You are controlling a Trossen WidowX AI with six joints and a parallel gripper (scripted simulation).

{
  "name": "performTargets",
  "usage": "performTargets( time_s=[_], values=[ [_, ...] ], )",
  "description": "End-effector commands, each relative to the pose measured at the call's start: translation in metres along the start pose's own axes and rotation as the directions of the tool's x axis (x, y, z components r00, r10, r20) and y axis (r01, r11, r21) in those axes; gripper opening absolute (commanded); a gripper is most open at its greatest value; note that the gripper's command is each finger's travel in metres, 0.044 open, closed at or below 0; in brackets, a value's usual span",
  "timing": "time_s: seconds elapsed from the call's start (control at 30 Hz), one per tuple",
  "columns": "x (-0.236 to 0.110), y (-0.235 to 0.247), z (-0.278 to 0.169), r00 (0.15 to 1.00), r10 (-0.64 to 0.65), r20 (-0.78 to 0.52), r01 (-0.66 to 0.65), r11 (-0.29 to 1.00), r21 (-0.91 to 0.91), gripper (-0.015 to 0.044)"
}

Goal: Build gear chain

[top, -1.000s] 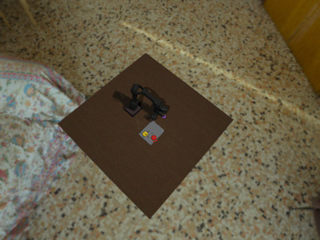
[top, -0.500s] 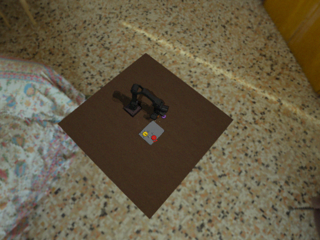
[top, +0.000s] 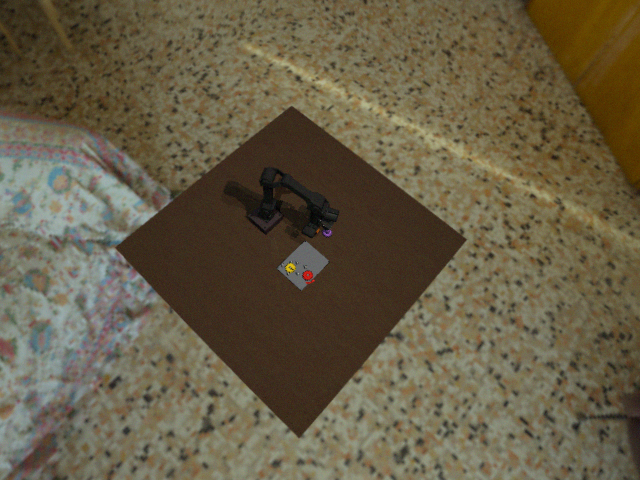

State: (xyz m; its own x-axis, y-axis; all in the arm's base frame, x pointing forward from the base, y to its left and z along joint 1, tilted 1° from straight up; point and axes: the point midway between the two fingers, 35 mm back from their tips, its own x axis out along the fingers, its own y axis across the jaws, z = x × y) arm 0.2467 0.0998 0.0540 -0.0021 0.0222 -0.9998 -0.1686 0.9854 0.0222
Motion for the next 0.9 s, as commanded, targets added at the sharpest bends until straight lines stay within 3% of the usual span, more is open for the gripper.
performTargets(
  time_s=[0.0, 0.87],
  values=[
    [-0.012, 0.002, 0.003, 1.0, 0.004, 0.007, -0.004, 1.0, 0.003, 0.0],
    [-0.072, 0.005, 0.003, 1.0, 0.004, 0.007, -0.004, 1.0, 0.005, 0.0]
  ],
)
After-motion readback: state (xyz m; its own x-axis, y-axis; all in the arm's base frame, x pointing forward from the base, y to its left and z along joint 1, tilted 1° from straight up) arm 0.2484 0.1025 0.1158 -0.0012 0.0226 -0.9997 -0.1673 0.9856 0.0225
